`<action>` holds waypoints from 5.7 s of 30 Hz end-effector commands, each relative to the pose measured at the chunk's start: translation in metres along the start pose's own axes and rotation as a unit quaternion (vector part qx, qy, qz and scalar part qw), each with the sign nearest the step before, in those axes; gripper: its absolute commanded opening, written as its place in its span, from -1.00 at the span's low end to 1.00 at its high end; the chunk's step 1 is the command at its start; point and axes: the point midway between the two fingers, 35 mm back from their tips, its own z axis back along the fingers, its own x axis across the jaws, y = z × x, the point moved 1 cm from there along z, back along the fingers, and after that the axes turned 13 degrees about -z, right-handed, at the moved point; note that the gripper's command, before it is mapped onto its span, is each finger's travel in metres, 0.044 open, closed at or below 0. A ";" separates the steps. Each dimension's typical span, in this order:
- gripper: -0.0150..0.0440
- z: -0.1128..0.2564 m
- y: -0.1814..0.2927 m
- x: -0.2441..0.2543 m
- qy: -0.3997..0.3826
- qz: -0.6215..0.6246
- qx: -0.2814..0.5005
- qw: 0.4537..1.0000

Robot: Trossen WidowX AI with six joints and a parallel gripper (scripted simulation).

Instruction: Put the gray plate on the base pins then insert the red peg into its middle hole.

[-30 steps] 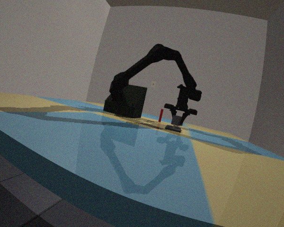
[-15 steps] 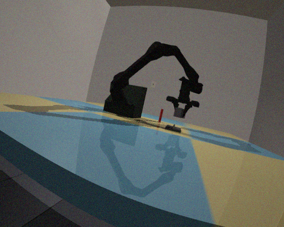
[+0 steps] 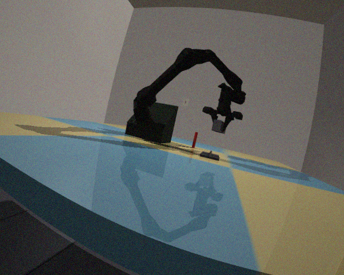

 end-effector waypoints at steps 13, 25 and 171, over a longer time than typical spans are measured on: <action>-0.49 0.026 0.012 -0.004 -0.003 0.005 -0.005 1.000; -0.49 0.009 0.039 -0.026 -0.004 0.040 -0.010 0.999; 1.00 0.030 0.135 -0.072 0.000 0.142 0.000 0.990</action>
